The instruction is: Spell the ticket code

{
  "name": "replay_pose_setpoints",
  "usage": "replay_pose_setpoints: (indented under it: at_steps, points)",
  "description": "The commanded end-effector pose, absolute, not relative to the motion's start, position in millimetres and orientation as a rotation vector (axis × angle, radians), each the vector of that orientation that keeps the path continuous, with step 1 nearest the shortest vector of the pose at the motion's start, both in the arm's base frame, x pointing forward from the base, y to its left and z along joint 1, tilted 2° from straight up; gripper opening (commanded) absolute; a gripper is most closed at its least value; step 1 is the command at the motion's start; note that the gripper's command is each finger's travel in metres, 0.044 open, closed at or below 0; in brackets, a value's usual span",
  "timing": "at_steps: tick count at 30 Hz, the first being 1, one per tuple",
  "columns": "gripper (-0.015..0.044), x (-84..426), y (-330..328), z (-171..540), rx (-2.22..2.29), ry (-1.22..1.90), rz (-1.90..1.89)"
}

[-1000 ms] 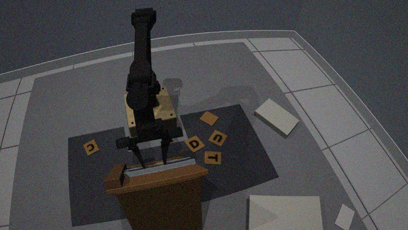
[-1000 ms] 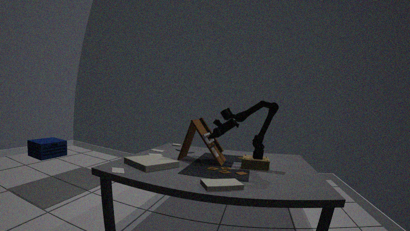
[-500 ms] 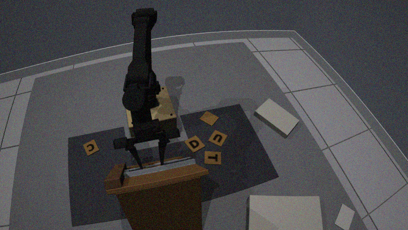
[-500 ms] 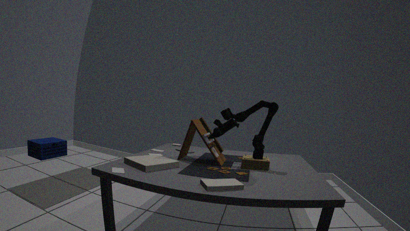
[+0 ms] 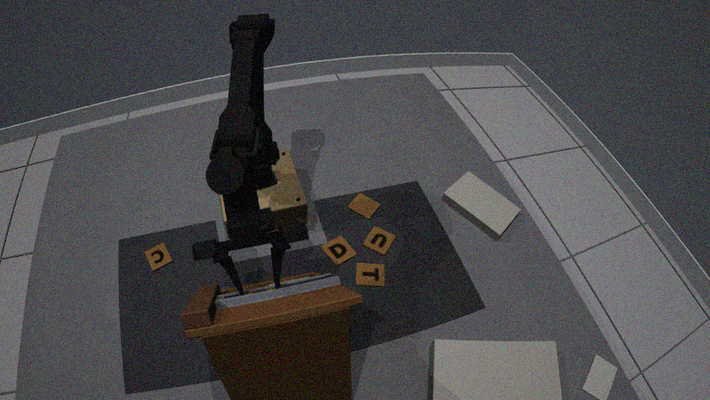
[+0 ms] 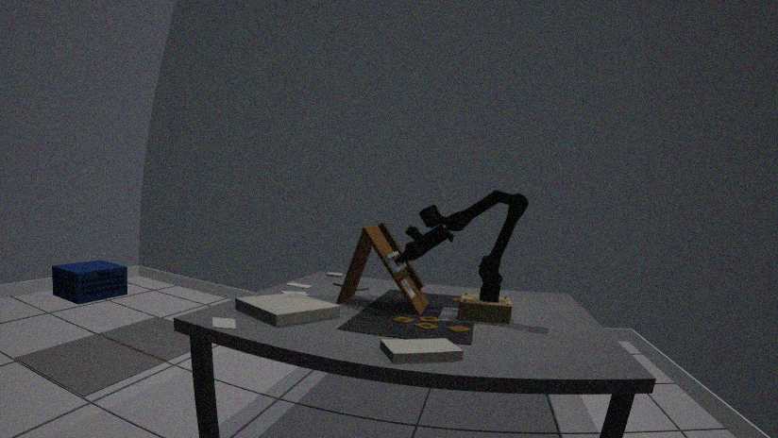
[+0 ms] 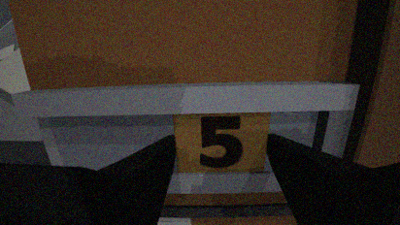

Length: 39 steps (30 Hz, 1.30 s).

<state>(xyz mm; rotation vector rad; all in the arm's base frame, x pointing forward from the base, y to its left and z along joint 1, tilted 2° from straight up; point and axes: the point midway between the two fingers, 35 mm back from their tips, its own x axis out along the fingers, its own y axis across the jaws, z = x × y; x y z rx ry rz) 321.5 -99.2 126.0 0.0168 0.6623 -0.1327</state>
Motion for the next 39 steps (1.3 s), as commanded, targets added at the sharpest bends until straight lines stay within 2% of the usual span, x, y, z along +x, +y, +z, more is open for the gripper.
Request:
replay_pose_setpoints:
  at_steps: [1, 39]
  points:
    - [0.0, 321, -101, 126, 0.014, 0.663, -0.128]
    - [0.0, 319, -122, 127, 0.012, 0.663, -0.128]
